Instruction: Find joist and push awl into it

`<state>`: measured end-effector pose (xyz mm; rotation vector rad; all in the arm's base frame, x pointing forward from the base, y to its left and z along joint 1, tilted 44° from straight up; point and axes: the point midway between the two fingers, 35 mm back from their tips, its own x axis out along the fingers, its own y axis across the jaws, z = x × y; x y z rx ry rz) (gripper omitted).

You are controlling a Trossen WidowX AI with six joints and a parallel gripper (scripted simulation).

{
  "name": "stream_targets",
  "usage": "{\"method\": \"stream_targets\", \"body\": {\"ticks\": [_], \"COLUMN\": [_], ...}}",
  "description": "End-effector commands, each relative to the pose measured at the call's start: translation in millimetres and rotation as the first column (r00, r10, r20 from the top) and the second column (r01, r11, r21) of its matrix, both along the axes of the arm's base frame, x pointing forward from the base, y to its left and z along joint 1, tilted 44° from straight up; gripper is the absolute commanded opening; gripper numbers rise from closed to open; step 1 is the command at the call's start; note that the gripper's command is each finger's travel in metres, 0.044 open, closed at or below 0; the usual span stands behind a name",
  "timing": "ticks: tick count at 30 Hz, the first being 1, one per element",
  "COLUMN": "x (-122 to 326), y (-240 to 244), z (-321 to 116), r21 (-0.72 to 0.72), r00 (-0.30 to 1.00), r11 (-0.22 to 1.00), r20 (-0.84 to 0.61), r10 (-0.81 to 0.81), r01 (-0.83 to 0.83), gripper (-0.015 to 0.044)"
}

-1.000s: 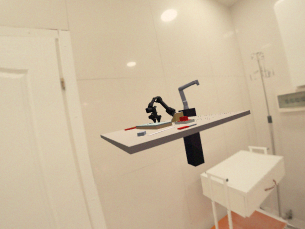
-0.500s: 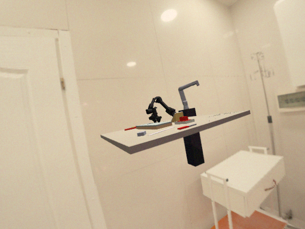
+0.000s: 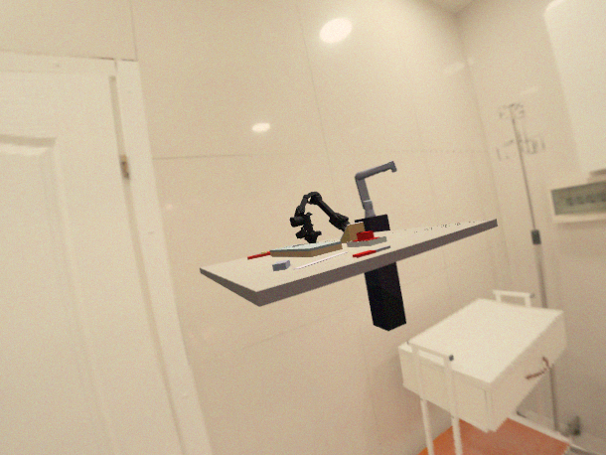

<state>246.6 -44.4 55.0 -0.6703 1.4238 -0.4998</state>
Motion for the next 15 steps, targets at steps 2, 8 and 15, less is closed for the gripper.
{"method": "stream_targets", "body": {"ticks": [2, 8, 15], "x": [-0.1, 0.3, -5.1], "y": [1.7, 22.7, 51.8], "z": [1.0, 18.9, 48.2], "r21": [-0.002, 0.008, 0.013], "r00": [1.000, 1.000, 1.000], "r11": [1.000, 1.000, 1.000], "r20": [-0.004, -0.005, -0.008], "r10": [0.003, 0.005, 0.006], "r01": [-0.003, -0.005, -0.005], "gripper": [0.0000, 0.0000, 0.0000]}}
